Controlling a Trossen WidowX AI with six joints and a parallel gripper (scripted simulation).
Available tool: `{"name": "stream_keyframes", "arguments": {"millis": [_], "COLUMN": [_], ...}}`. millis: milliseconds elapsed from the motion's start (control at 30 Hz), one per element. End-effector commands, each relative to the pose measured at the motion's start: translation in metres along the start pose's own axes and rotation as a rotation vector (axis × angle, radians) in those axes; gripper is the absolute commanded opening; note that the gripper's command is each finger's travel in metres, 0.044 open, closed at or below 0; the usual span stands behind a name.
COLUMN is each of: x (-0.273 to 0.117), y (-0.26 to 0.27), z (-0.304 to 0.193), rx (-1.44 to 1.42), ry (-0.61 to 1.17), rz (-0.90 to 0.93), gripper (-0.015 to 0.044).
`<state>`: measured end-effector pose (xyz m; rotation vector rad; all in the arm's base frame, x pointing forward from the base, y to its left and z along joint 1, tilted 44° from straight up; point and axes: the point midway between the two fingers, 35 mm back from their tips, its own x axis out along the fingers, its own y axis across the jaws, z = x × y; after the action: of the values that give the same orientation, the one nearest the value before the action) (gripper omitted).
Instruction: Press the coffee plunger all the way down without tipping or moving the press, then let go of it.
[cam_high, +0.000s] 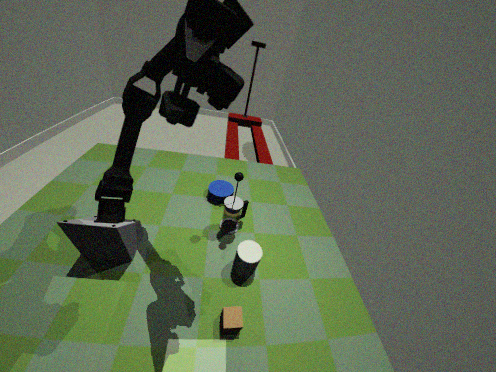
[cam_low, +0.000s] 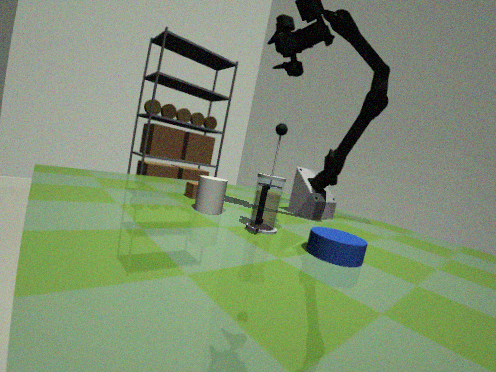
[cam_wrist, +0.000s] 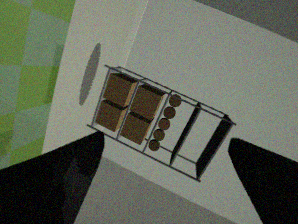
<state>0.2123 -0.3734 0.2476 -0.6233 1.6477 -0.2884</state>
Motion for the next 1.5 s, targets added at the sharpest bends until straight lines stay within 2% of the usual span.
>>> {"name": "stream_keyframes", "arguments": {"millis": [0, 133, 333, 533, 700, 900, 1267, 1467], "x": [0.000, 0.000, -0.017, -0.058, -0.099, -0.130, -0.118, -0.119], "y": [0.001, 0.009, 0.044, 0.093, 0.142, 0.184, 0.239, 0.239], "z": [0.002, 0.027, 0.089, 0.129, 0.139, 0.134, 0.155, 0.157], "rx": [0.012, 0.142, 0.471, 0.688, 0.751, 0.725, 0.720, 0.721], "ry": [-0.013, -0.163, -0.602, -0.985, -1.209, -1.299, -1.305, -1.304], "rz": [0.000, 0.011, 0.172, 0.496, 0.854, 1.166, 1.177, 1.177], "gripper": [0.0426, 0.0440, 0.0440, 0.0440, 0.0440, 0.0440, 0.0440, 0.0440]}}
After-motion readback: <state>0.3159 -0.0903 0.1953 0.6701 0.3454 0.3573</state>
